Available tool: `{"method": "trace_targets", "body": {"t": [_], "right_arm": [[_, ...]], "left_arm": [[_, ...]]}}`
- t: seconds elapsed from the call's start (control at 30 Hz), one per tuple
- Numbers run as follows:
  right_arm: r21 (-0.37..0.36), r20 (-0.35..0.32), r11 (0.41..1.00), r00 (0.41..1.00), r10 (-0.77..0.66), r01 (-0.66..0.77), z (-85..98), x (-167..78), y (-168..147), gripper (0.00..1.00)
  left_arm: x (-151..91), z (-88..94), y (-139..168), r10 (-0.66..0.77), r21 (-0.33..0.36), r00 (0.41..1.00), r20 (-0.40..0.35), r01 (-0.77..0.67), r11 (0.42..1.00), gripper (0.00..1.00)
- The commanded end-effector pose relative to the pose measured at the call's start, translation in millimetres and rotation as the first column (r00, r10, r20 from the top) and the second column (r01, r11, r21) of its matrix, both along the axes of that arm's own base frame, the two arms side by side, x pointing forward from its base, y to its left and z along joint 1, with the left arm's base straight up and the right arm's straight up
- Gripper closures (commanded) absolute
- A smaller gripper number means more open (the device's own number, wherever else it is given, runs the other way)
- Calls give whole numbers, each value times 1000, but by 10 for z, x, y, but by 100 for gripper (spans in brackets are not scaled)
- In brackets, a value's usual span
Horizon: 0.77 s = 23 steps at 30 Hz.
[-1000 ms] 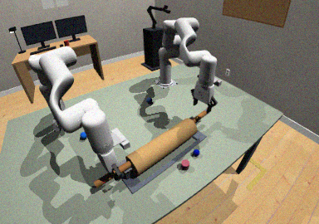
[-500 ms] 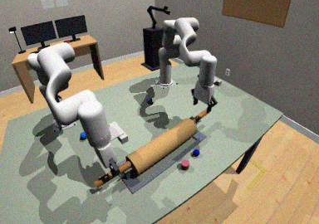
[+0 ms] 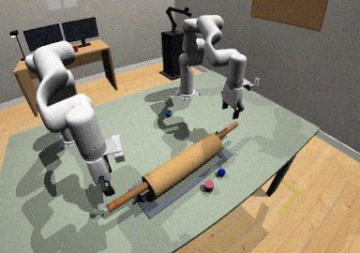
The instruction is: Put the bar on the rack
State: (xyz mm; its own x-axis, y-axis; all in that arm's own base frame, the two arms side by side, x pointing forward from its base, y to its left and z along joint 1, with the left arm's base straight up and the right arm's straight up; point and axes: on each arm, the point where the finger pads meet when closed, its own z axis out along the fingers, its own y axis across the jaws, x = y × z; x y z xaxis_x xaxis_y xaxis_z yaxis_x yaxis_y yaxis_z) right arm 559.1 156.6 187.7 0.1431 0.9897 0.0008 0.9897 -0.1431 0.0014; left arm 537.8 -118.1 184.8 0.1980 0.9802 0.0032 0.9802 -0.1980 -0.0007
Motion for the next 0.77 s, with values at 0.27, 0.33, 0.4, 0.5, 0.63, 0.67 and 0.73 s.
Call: {"method": "trace_targets", "body": {"t": [0.27,0.33,0.4,0.5,0.63,0.67,0.73], "right_arm": [[1,8,965,965,-263,263,224,-220,-356,0],[1,8,965,965,-263,263,224,-220,-356,0],[1,8,965,965,-263,263,224,-220,-356,0],[1,8,965,965,-263,263,224,-220,-356,0],[1,8,965,965,-263,263,224,-220,-356,0],[1,8,965,965,-263,263,224,-220,-356,0],[1,8,965,965,-263,263,224,-220,-356,0]], "left_arm": [[-213,204,269,-257,-7,966,6,257,966,0],[-213,204,269,-257,-7,966,6,257,966,0],[-213,204,269,-257,-7,966,6,257,966,0],[-213,204,269,-257,-7,966,6,257,966,0],[-213,204,269,-257,-7,966,6,257,966,0],[-213,204,269,-257,-7,966,6,257,966,0],[-213,204,269,-257,-7,966,6,257,966,0]]}}
